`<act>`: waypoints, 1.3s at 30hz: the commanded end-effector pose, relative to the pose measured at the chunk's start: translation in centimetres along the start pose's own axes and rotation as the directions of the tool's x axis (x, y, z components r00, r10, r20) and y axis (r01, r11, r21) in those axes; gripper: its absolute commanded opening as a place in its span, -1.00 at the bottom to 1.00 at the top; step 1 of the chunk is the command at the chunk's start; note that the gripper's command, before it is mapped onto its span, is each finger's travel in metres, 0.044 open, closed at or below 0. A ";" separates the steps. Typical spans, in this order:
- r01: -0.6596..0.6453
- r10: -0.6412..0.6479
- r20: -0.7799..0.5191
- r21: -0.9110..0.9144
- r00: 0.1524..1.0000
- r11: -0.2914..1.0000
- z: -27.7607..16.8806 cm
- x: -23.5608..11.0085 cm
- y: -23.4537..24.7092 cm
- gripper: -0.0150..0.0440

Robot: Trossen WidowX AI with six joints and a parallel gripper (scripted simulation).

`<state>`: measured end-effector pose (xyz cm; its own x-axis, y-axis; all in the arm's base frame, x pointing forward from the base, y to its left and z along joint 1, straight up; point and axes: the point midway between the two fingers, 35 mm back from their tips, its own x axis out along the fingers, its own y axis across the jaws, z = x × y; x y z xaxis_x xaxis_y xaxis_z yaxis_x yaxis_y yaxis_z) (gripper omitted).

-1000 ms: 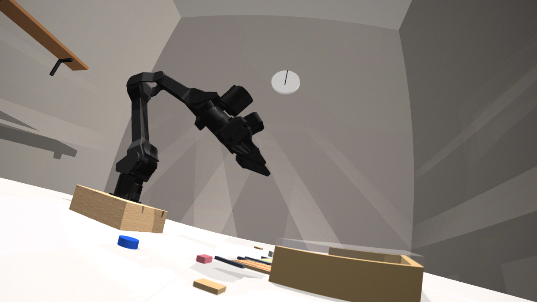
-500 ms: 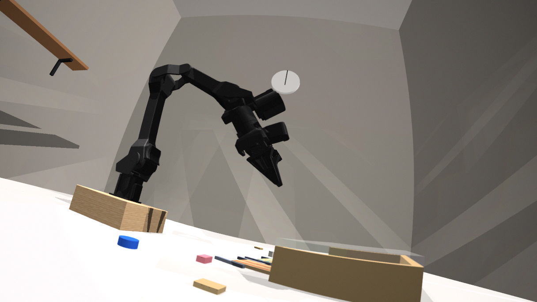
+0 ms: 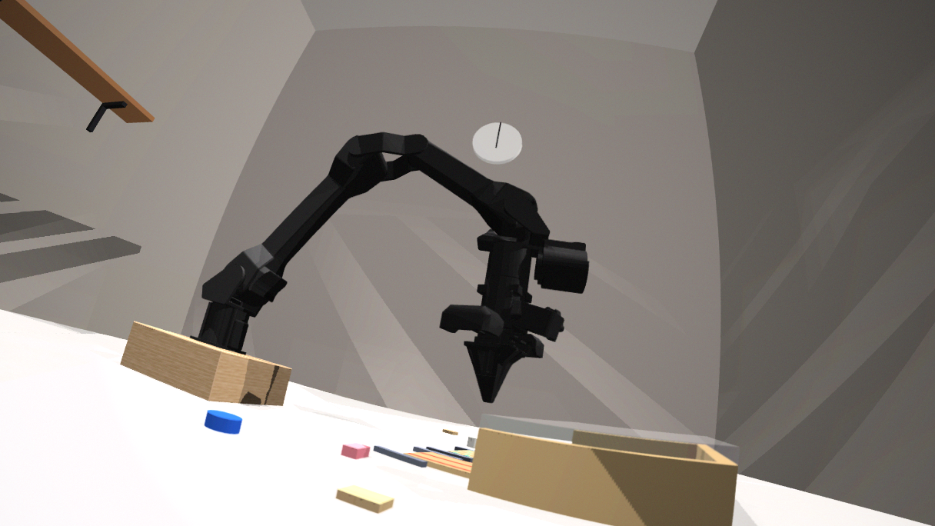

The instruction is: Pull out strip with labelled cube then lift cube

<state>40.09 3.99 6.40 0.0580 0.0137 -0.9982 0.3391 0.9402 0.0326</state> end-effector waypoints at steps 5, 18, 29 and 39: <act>0.015 -0.015 -0.018 0.019 1.000 1.000 0.1 0.4 0.0 -0.49; 0.015 -0.014 -0.018 0.019 1.000 1.000 0.1 2.5 0.1 -0.49; 0.015 -0.014 -0.018 0.019 1.000 1.000 0.0 4.4 0.2 -0.49; 0.015 -0.014 -0.018 0.019 1.000 1.000 -0.2 6.0 0.3 -0.49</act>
<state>40.43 4.43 0.99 0.0388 0.0118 -0.9992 0.3529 0.9353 0.0248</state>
